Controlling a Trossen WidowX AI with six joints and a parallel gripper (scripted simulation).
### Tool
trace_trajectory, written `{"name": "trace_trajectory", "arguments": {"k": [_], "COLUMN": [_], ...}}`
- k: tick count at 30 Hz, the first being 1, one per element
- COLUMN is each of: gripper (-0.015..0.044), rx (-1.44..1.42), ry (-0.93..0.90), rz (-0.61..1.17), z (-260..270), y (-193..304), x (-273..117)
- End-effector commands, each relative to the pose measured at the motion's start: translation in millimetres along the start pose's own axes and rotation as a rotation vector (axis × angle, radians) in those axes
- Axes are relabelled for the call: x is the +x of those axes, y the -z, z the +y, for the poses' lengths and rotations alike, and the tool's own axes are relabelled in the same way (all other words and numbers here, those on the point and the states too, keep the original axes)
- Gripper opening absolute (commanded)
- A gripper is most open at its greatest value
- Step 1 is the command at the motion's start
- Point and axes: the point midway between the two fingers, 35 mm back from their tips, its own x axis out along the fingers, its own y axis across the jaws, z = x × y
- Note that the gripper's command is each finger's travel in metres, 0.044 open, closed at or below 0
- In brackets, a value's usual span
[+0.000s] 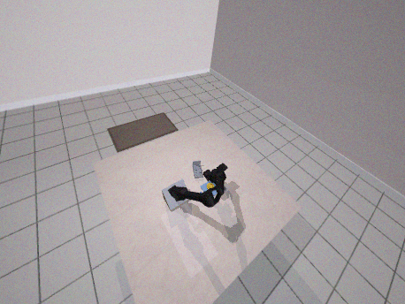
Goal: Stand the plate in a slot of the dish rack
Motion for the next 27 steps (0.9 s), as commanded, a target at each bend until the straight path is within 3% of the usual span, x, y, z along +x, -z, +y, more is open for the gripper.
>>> {"name": "trace_trajectory", "arguments": {"k": [1,20,22,27], "gripper": [0.04,0.04,0.0358,0.0358], "rx": [-0.003,-0.005,-0.005,-0.005], "ry": [0.003,0.007,0.007,0.007], "rz": [0.007,0.007,0.007,0.007], "z": [0,-1,-1,-1], "y": [2,5,5,5], "x": [9,36,36,36]}}
